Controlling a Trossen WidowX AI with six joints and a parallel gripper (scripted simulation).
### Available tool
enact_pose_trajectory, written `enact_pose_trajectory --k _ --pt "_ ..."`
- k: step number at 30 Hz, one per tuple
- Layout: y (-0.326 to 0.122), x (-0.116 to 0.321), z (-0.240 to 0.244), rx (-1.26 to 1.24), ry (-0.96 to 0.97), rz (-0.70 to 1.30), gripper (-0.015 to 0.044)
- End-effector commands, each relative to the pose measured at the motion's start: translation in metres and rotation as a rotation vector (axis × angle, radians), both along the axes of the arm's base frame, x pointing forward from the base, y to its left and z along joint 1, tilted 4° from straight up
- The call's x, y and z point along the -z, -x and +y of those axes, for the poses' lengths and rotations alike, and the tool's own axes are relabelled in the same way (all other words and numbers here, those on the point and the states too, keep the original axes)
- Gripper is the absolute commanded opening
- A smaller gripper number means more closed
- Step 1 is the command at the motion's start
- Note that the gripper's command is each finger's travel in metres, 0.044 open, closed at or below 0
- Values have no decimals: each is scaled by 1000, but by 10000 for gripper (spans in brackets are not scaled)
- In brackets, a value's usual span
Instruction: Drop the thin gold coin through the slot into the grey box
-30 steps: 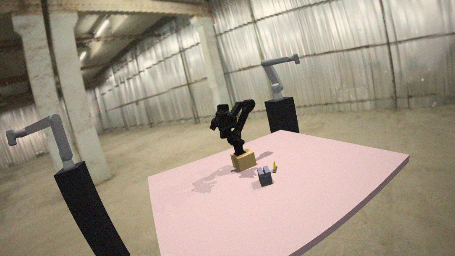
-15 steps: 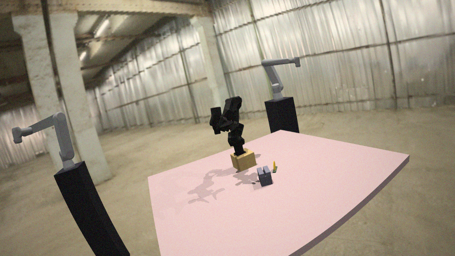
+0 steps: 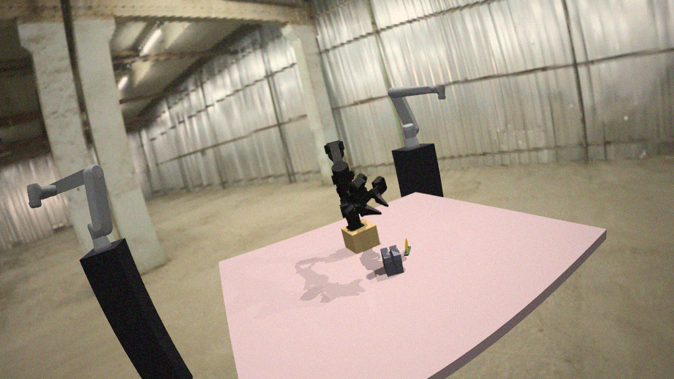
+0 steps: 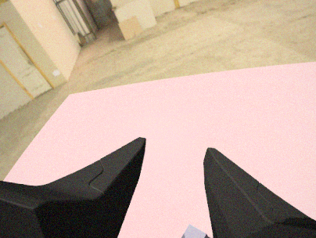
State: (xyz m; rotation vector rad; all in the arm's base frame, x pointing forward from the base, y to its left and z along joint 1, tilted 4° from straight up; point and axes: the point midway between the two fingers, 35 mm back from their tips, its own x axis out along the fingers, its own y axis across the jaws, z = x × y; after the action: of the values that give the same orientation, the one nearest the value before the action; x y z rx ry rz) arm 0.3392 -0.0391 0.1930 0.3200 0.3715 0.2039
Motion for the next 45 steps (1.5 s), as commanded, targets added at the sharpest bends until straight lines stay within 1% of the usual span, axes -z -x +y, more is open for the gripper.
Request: enact_pose_trajectory --k 1,5,8,13,16,18,28,29,32,37,40,45 --pt "-2 55 55 84 -238 447 161" --pt "13 80 84 164 -282 679 161" --pt "30 96 104 245 -274 847 161" --pt "68 115 130 422 -175 1084 161" --pt "88 119 140 536 -74 1171 161" --pt "92 119 142 561 -48 1185 161" --pt "97 119 139 562 -48 1185 161" --pt "97 122 139 562 -48 1185 161" --pt "95 152 138 562 -48 1185 161" --pt "95 155 138 562 -48 1185 161" --pt "94 168 138 562 -48 1185 161" --pt "94 170 138 562 -48 1185 161"
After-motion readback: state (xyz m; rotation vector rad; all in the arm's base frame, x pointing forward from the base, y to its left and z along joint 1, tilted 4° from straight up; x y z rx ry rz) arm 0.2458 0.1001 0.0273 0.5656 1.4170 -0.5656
